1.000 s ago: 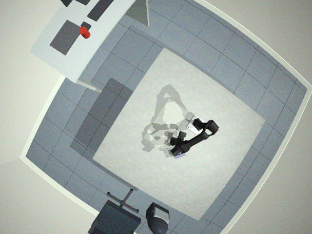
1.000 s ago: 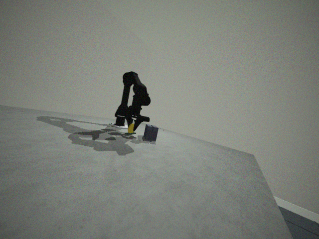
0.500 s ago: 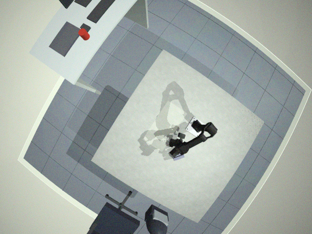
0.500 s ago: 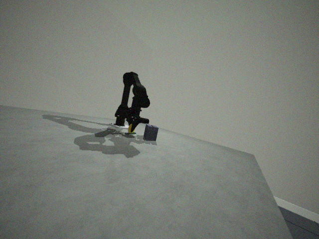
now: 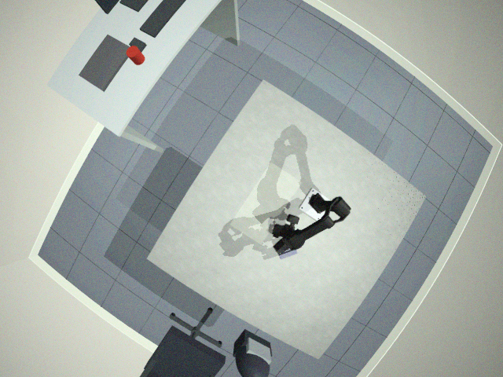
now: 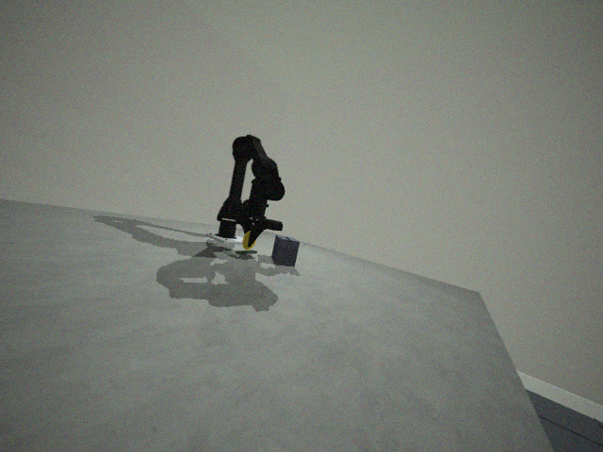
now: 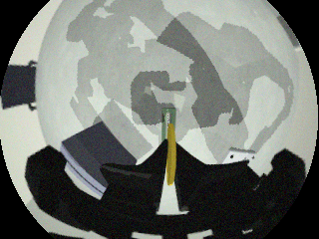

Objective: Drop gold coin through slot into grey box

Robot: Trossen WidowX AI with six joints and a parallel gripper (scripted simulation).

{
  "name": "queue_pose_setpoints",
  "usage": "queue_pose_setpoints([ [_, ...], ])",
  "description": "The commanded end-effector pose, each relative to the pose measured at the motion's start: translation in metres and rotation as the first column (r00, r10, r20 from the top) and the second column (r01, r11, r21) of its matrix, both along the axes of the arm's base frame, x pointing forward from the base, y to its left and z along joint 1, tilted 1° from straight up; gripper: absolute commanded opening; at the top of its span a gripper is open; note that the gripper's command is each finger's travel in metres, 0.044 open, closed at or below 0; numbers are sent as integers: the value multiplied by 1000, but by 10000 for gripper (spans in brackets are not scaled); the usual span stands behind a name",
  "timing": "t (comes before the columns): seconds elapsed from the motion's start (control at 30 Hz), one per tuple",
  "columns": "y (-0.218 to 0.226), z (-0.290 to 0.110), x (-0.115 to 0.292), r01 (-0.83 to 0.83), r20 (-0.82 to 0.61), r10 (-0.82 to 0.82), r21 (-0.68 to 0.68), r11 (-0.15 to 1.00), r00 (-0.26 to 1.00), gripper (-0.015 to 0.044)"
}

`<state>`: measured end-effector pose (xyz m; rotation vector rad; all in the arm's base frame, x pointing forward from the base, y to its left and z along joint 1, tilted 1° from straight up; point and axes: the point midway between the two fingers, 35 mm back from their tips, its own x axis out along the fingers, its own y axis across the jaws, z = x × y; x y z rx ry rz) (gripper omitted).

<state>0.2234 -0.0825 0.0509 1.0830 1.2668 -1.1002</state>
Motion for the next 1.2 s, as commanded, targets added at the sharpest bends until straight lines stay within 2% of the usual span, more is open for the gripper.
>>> queue_pose_setpoints([
  [0.0, 0, 11, 3, -6, 12, 6, 0, 1000, 1000, 0],
  [1.0, 2, 83, -2, -6, 12, 6, 0, 1000, 1000, 0],
  [1.17, 1, 84, -1, -118, 10, 118, -2, 993, 993, 0],
])
